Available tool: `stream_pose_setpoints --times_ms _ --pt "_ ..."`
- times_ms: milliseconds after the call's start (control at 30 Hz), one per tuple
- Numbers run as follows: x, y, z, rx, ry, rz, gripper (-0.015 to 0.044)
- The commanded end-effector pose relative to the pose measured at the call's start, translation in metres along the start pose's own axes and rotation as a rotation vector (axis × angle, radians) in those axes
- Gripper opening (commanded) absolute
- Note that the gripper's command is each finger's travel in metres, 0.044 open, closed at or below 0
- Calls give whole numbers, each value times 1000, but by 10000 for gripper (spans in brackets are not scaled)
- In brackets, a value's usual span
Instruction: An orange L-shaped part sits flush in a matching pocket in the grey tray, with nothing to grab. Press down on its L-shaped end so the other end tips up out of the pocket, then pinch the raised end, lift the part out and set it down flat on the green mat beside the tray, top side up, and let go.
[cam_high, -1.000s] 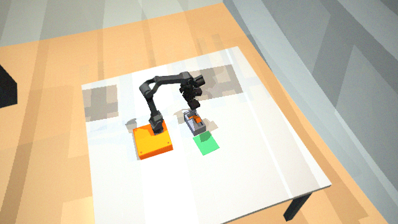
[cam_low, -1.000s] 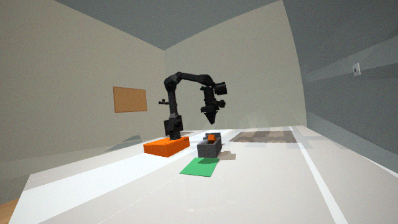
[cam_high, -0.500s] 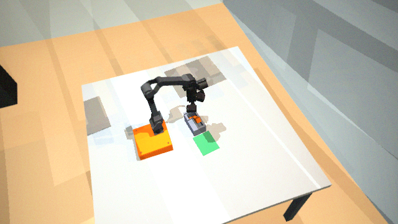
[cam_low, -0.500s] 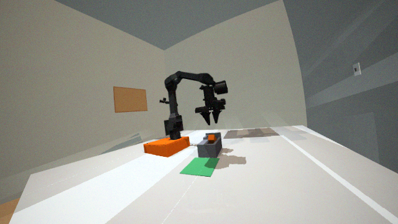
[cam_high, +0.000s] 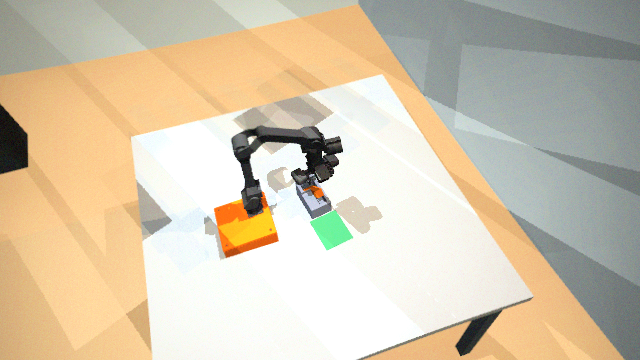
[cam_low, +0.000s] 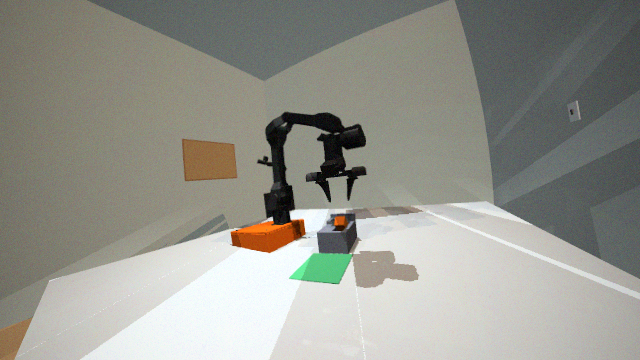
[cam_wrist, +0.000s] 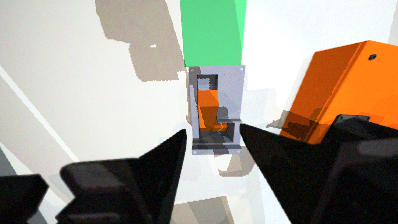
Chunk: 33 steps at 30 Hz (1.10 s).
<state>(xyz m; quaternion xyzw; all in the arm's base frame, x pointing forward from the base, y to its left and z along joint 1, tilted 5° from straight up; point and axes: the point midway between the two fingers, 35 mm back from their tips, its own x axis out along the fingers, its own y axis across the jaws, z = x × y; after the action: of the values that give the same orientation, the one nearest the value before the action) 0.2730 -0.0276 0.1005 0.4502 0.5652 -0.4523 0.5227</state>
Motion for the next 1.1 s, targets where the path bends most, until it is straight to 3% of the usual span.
stream_pose_setpoints --times_ms 0,233,1067 --pt "0 0 4 82 -6 -1 280" --pt "28 0 4 82 -6 -1 280" --pt "63 1 5 82 -6 -1 280"
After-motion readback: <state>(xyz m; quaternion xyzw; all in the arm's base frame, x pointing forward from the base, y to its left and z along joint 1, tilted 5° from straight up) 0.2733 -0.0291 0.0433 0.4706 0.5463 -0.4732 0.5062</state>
